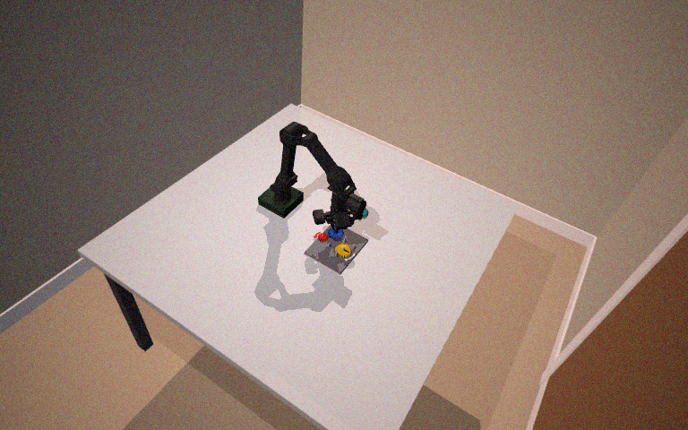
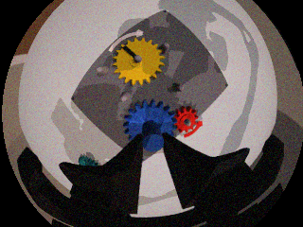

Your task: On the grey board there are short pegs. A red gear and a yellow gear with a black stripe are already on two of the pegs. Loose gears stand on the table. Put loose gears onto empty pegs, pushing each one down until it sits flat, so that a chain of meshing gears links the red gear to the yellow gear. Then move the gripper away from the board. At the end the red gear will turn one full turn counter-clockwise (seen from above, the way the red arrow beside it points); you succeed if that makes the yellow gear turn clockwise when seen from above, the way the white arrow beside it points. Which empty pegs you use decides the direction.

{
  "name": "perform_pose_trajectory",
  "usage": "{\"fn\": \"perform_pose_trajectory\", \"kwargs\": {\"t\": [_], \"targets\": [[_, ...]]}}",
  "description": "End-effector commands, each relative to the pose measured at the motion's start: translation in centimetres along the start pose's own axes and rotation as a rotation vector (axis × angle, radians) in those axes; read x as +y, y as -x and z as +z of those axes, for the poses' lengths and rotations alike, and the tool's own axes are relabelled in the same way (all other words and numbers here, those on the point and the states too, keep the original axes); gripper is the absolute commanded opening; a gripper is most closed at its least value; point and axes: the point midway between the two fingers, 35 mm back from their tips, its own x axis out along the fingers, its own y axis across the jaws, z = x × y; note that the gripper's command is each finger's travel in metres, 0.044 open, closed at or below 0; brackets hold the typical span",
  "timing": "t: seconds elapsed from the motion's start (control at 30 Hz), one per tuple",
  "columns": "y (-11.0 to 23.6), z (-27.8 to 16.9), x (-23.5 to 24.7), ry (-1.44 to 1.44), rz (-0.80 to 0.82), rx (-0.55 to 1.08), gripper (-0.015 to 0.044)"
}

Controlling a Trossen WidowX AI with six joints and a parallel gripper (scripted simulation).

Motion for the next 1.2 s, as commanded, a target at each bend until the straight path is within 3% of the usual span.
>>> {"fn": "perform_pose_trajectory", "kwargs": {"t": [0.0,0.33,1.17], "targets": [[-0.77,-0.17,-0.16,-0.059,-0.006,0.002,0.0000],[-1.01,-0.11,-0.24,-0.153,-0.006,0.002,0.0000],[-1.43,-0.09,-0.20,0.128,-0.006,0.003,0.0000]]}}
